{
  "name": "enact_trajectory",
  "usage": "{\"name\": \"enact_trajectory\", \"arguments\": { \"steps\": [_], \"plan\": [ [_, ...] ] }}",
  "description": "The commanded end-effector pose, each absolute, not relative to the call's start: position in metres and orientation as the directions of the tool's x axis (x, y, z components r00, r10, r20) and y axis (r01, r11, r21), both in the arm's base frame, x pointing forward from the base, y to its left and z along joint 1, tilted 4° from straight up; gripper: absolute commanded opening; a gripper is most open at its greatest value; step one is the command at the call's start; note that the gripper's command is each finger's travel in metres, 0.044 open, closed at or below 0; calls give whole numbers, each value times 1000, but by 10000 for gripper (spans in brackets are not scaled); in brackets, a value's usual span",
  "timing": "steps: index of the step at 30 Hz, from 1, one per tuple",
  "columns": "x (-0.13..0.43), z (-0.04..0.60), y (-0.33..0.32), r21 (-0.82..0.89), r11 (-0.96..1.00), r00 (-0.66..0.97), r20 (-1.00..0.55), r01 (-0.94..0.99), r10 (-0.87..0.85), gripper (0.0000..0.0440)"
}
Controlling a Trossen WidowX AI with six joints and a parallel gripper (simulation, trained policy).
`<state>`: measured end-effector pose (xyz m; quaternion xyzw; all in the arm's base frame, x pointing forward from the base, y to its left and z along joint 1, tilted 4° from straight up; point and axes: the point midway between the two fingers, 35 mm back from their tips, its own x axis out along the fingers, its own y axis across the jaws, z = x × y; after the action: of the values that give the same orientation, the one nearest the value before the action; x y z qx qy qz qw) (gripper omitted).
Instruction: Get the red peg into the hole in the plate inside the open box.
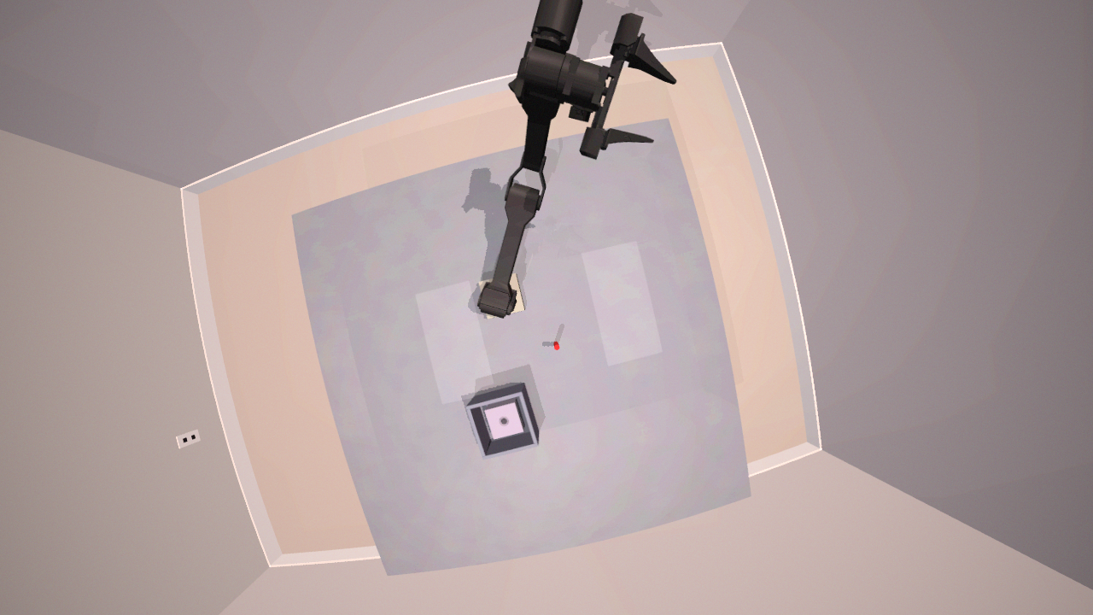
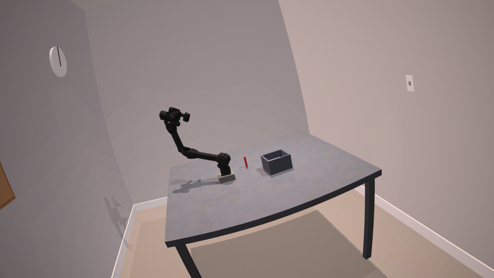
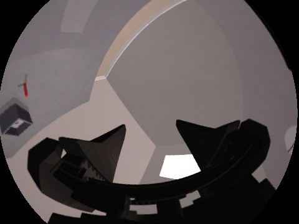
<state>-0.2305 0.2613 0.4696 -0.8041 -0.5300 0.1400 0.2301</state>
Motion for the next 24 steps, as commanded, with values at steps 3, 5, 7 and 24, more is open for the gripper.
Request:
{"name": "enact_trajectory", "arguments": {
  "steps": [3,5,7,24],
  "plan": [
    [-227,477,253,-580,-292,398,62,761,915,440],
    [-222,483,246,-630,-259,398,87,732,913,440],
    [-217,489,239,-678,-225,400,111,700,910,440],
    [-146,527,185,-943,97,470,246,319,848,440]
  ]
}}
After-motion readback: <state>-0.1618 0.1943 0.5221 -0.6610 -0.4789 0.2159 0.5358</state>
